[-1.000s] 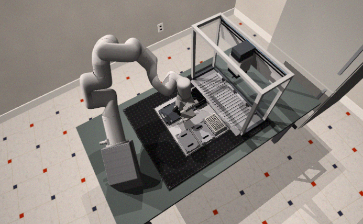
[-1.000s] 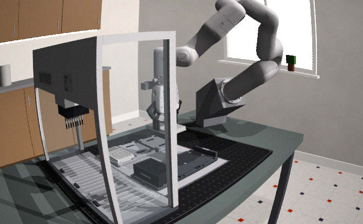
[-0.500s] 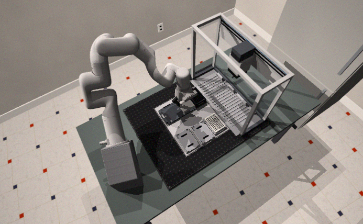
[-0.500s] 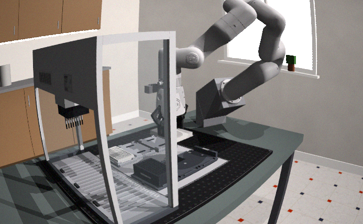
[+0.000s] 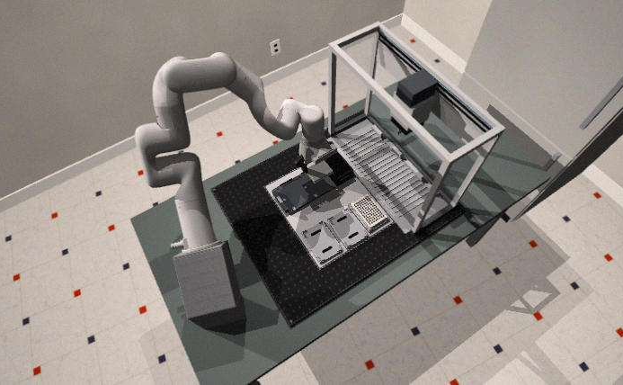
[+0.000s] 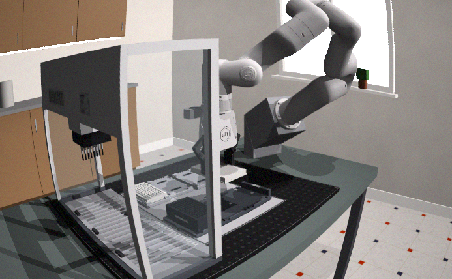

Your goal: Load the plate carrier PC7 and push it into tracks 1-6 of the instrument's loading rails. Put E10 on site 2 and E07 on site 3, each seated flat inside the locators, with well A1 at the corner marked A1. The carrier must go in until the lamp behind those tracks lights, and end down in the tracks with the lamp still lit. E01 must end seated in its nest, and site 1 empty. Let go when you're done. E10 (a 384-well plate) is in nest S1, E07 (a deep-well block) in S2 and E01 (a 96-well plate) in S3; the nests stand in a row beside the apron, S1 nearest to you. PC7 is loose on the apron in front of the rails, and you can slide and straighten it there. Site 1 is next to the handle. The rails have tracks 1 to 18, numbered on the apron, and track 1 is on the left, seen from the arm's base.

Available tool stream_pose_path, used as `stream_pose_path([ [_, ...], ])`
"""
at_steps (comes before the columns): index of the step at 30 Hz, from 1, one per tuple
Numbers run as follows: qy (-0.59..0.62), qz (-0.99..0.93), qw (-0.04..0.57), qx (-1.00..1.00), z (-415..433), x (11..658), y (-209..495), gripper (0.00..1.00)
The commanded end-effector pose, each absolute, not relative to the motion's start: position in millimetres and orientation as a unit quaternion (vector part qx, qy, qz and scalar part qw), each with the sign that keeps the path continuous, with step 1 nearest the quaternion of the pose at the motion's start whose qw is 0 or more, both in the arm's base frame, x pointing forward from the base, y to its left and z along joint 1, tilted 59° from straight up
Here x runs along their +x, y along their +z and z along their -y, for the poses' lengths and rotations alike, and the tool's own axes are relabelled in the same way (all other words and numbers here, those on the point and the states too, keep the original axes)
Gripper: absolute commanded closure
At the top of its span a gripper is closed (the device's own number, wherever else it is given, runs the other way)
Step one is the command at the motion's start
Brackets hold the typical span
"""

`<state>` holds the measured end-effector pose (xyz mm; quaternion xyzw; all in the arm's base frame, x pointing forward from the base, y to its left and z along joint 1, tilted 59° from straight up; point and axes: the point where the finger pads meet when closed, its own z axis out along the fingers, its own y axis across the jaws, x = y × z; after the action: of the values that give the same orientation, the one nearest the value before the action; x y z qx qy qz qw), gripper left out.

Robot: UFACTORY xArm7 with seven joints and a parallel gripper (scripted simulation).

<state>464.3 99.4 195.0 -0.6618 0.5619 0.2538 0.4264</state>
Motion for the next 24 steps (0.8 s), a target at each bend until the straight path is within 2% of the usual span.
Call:
stream_pose_path([
  [1,0.252,-0.563,0.427,-0.661,-98,465,196,1.0],
  [24,0.252,-0.563,0.427,-0.661,-111,468,189,1.0],
])
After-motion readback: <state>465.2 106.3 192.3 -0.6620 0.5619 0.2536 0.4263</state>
